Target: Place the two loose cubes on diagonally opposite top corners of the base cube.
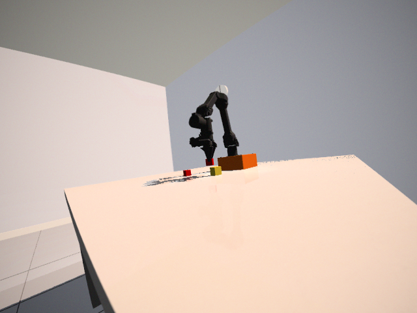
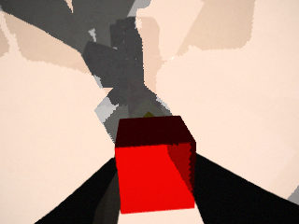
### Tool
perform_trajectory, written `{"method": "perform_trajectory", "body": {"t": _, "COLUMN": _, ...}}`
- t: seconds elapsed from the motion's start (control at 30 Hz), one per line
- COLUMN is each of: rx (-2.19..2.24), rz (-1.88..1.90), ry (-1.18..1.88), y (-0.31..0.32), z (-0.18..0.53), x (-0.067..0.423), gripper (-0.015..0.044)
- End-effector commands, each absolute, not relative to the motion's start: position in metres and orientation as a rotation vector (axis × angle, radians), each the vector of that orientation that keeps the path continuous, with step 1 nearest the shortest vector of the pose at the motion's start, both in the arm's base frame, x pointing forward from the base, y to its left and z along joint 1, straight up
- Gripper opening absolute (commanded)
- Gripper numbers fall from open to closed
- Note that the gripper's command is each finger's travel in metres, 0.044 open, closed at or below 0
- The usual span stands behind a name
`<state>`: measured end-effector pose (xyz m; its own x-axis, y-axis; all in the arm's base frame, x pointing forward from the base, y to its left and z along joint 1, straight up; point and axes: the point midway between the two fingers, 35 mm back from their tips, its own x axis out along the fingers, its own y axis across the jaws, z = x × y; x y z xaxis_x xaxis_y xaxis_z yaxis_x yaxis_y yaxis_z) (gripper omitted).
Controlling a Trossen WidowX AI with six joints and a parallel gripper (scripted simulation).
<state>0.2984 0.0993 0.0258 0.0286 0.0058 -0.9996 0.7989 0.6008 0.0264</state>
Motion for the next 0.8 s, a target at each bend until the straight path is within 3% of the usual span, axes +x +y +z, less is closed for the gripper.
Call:
{"method": "perform_trajectory", "body": {"t": 0.0, "rx": 0.739, "rz": -0.714, "ry": 1.43, "y": 0.0997, "z": 0.0195, "x": 0.2963, "gripper": 0.0105}}
{"method": "perform_trajectory", "body": {"t": 0.77, "rx": 0.732, "rz": -0.707, "ry": 1.432, "y": 0.0998, "z": 0.0181, "x": 0.2964, "gripper": 0.0105}}
